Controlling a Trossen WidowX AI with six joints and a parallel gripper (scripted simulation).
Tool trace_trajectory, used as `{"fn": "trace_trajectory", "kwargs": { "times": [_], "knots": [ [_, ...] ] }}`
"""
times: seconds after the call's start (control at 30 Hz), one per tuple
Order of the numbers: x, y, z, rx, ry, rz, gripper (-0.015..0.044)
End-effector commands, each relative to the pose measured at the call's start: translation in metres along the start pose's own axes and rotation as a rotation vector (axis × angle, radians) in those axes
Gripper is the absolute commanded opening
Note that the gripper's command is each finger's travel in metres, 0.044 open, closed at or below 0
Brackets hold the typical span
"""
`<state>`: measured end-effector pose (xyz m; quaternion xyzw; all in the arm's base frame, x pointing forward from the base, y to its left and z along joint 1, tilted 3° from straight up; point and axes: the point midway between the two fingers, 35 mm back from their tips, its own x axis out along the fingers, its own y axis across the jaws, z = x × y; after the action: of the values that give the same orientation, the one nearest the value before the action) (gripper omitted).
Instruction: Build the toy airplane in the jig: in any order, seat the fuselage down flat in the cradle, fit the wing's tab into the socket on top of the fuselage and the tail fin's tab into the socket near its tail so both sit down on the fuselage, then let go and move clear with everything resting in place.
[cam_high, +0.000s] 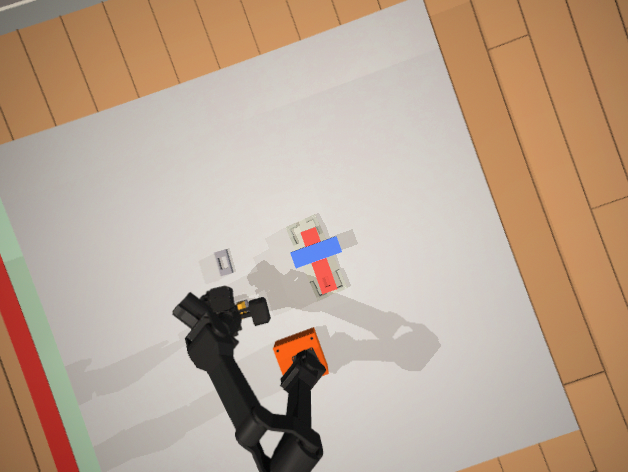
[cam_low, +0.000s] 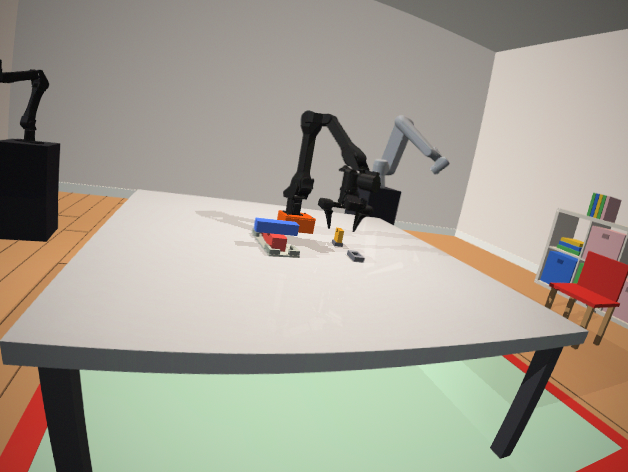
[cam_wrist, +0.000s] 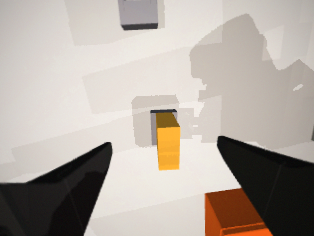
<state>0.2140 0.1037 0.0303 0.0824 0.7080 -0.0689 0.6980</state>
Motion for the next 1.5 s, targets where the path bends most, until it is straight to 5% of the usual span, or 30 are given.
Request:
{"fn": "trace_trajectory", "kwargs": {
  "times": [0.0, 0.6, 1.1, 1.47],
  "knots": [
    [0.011, -0.002, -0.003, 0.007, 0.014, -0.006, 0.044],
    [0.035, -0.003, -0.005, 0.007, 0.015, -0.006, 0.044],
    [0.035, -0.003, -0.005, 0.007, 0.015, -0.006, 0.0046],
    [0.033, -0.003, -0.005, 0.006, 0.015, -0.007, 0.0]
  ]
}}
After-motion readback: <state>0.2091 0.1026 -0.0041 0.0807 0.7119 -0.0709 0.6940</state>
